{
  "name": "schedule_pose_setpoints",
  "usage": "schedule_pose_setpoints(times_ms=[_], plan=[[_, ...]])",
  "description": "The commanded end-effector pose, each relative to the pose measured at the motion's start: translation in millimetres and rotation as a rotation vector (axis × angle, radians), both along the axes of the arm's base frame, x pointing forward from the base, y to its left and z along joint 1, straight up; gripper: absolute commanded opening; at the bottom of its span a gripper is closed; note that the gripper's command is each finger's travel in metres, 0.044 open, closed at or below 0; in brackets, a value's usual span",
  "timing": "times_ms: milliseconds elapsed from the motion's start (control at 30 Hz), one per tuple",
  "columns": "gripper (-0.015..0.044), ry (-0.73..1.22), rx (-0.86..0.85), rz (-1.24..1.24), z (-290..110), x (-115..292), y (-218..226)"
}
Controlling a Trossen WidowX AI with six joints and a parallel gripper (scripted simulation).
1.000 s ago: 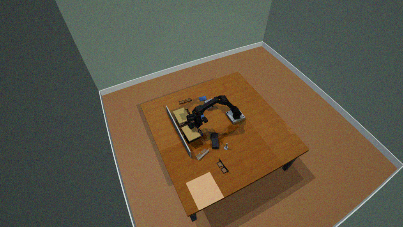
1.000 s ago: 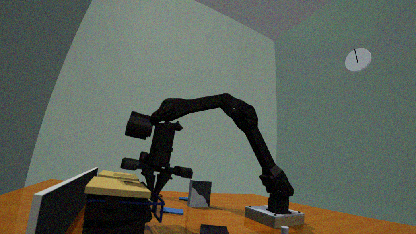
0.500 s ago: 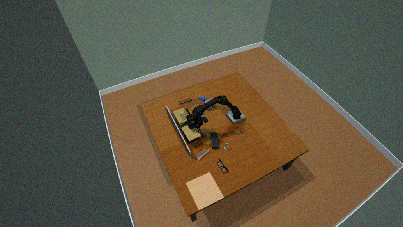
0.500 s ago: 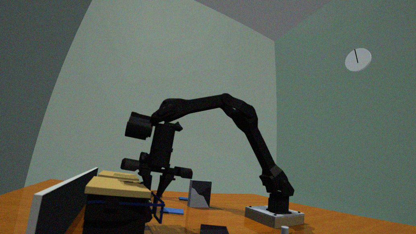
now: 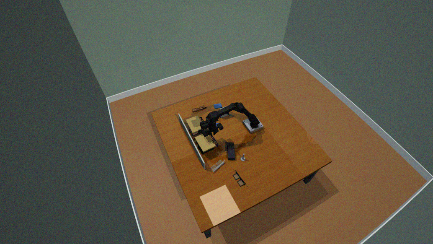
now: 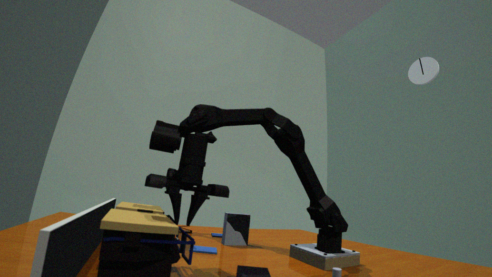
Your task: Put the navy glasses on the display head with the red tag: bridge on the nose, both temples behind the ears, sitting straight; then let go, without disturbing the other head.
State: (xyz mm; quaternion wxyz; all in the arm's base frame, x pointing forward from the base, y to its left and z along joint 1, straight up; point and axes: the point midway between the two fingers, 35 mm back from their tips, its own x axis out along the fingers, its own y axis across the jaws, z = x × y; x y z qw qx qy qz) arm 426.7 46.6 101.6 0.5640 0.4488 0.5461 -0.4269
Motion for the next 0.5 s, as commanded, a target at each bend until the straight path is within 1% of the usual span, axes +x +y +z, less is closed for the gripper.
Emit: schedule_pose_setpoints(times_ms=[0,167,333,467], plan=[[0.0108,0.009,-0.002,-0.003,2,-7,-1],[0.0108,0.011,-0.002,-0.003,6,-32,-7],[0.0108,0.011,-0.002,-0.003,8,-38,-9],[0.0108,0.012,-0.003,-0.003,15,-55,-13]])
